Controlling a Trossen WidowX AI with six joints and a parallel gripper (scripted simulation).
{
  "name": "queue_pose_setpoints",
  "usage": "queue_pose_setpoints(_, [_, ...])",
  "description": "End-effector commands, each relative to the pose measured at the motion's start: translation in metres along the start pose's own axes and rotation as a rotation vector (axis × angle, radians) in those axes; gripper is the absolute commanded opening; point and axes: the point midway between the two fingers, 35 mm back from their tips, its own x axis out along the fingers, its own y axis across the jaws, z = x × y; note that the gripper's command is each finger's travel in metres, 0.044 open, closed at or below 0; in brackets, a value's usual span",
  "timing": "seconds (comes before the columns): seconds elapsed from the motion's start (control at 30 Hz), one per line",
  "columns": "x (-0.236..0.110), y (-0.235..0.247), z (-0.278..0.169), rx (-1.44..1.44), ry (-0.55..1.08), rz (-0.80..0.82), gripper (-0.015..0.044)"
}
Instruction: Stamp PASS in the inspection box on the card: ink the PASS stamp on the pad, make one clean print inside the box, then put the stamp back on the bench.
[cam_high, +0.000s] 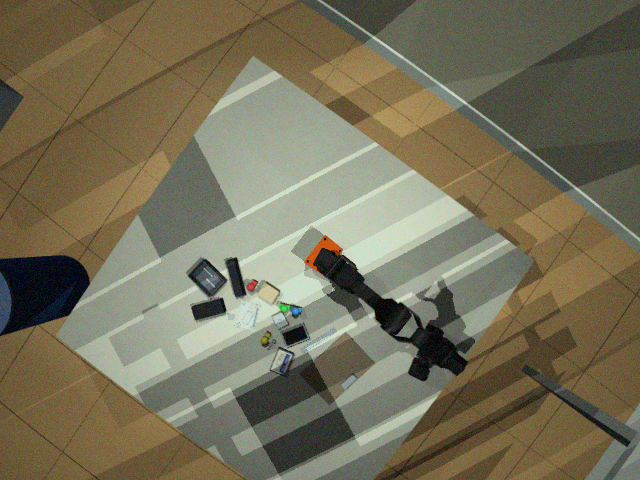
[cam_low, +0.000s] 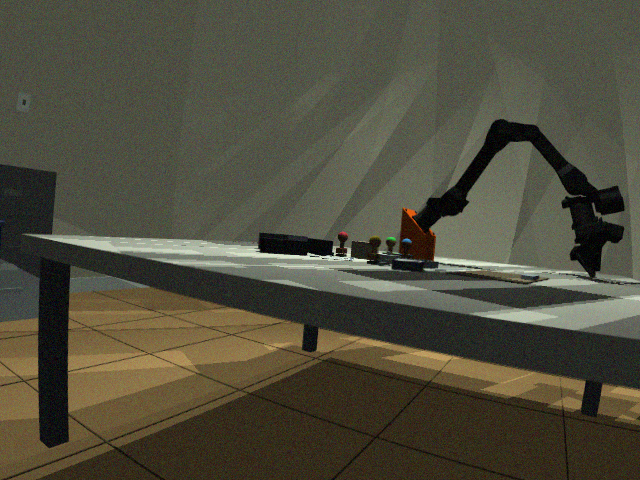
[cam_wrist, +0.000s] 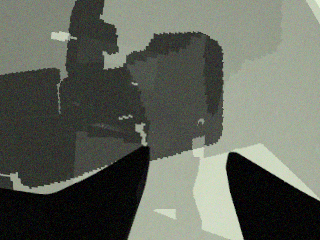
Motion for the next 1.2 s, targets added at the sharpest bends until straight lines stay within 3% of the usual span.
queue_pose_setpoints(0.0, [0.02,-0.059,-0.036,0.133,0.087,-0.096,0.0212])
queue_pose_setpoints(0.13, [0.031,-0.094,-0.067,0.191,0.162,-0.151,0.0212])
queue_pose_setpoints(0.33, [0.041,-0.149,-0.142,0.32,0.338,-0.211,0.0212])
queue_pose_setpoints(0.57, [0.033,-0.182,-0.24,0.558,0.545,-0.212,0.0212])
queue_pose_setpoints(0.9, [-0.021,-0.19,-0.38,1.106,0.78,-0.195,0.0212])
queue_pose_setpoints(1.17, [-0.085,-0.159,-0.461,1.724,0.816,-0.17,0.0212])
